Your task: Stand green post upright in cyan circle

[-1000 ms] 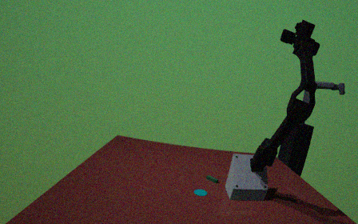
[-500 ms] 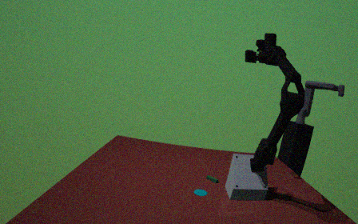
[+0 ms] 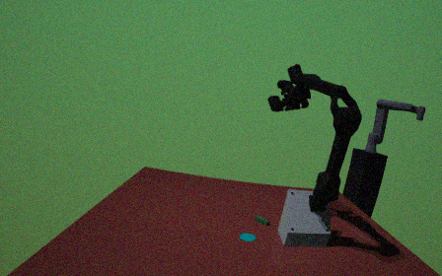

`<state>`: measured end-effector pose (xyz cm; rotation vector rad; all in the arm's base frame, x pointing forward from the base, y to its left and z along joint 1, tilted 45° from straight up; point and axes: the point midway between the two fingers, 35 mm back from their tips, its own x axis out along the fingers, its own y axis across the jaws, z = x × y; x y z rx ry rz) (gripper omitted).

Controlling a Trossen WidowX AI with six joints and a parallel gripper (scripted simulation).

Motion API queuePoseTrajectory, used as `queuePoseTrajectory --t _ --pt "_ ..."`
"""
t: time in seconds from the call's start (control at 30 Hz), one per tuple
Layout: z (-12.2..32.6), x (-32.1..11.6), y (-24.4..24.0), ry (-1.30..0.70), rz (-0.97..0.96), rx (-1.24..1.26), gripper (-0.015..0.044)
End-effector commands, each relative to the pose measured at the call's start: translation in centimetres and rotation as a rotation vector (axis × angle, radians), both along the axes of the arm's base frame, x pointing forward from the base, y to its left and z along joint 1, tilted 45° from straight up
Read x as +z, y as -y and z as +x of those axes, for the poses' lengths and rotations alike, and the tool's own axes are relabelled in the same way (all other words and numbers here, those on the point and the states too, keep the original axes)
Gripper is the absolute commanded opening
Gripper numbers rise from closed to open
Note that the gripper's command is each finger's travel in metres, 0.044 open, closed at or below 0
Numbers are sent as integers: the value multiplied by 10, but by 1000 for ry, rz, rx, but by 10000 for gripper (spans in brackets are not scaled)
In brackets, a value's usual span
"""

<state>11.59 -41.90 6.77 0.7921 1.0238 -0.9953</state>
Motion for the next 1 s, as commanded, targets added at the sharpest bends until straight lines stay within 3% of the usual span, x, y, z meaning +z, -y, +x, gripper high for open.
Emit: queuePoseTrajectory --t 0.0,0.37,0.77,0.97 --pt "26 -36 -37 13 141 91 233" --pt "73 -105 -157 25 526 301 233" --pt "75 -137 -294 -23 950 442 233" --pt "72 -138 -310 -35 1001 452 233"
